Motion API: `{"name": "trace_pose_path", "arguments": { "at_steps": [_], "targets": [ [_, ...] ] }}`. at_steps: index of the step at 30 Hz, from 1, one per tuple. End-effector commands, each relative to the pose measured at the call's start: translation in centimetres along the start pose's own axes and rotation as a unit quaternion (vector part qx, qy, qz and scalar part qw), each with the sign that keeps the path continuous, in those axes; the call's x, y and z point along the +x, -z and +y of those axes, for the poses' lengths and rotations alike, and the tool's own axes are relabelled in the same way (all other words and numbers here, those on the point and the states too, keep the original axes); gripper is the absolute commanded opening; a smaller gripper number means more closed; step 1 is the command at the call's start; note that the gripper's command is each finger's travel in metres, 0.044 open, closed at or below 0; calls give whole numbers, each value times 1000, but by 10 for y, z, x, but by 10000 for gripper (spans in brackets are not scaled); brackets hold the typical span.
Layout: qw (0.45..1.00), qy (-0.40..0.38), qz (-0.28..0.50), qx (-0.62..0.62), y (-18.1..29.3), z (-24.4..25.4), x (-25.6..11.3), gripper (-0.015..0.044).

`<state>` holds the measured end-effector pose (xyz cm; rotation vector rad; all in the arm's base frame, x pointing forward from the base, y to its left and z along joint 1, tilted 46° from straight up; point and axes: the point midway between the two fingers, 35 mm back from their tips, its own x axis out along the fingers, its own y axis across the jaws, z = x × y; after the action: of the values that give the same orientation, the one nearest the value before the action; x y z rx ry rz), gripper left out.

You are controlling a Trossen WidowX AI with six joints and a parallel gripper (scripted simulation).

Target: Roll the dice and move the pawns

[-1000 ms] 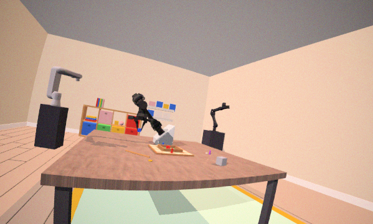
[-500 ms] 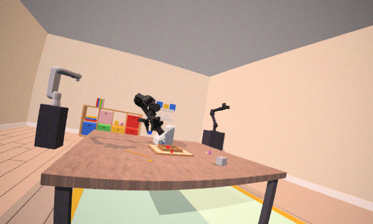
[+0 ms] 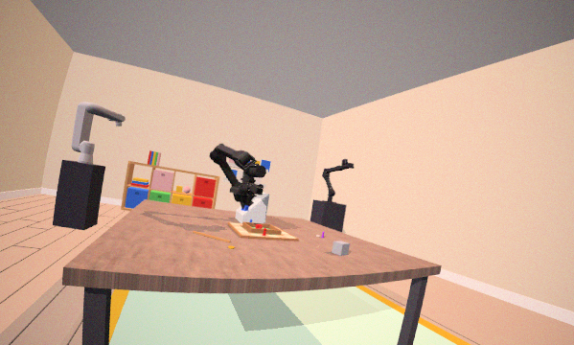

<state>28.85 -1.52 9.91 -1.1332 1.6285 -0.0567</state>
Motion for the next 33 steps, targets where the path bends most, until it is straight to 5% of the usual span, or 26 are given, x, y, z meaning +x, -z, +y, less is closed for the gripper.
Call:
{"name": "trace_pose_path", "arguments": {
  "at_steps": [1,26,33],
  "targets": [
    [998,-4,1,-56,-10,18,4,0],
    [894,7,14,-449,-42,135,28,0],
    [885,8,15,-465,-55,132,28,0]
  ]
}}
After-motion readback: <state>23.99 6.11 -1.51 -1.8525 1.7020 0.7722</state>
